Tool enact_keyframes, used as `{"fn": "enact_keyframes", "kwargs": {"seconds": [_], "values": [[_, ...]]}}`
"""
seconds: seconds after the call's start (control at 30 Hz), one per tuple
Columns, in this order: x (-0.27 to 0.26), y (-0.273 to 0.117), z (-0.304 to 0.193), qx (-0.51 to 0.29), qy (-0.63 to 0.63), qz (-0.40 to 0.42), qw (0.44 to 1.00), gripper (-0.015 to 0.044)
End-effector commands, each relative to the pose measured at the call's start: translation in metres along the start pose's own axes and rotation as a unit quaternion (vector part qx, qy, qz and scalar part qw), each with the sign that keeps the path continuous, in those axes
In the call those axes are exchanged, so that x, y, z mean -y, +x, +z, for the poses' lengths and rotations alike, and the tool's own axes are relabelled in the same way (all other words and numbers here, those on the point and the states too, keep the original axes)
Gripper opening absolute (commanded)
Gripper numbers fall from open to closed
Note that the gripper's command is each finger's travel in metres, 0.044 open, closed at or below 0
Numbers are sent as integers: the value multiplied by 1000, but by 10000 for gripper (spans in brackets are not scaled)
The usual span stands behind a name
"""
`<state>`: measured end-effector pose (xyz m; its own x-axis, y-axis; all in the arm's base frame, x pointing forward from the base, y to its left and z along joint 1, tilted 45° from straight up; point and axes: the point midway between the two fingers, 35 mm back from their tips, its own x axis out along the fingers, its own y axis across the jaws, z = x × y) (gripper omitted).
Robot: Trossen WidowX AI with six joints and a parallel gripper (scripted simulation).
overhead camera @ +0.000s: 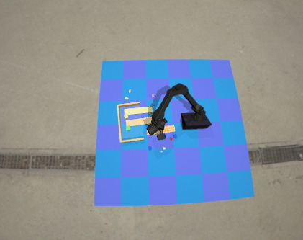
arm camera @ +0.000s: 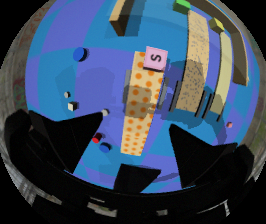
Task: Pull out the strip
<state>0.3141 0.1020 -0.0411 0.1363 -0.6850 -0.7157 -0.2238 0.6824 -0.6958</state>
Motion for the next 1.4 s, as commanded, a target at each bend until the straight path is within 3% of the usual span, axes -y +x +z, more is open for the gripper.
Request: {"fn": "enact_keyframes", "kwargs": {"seconds": [0.0, 0.7, 0.93, 1.37], "values": [[2, 0, 15, -3, -1, -3, 1000, 440], [12, -3, 85, -2, 0, -3, 1000, 440], [12, 6, 86, -1, 0, -3, 1000, 256], [12, 27, 86, -1, 0, -3, 1000, 250]]}}
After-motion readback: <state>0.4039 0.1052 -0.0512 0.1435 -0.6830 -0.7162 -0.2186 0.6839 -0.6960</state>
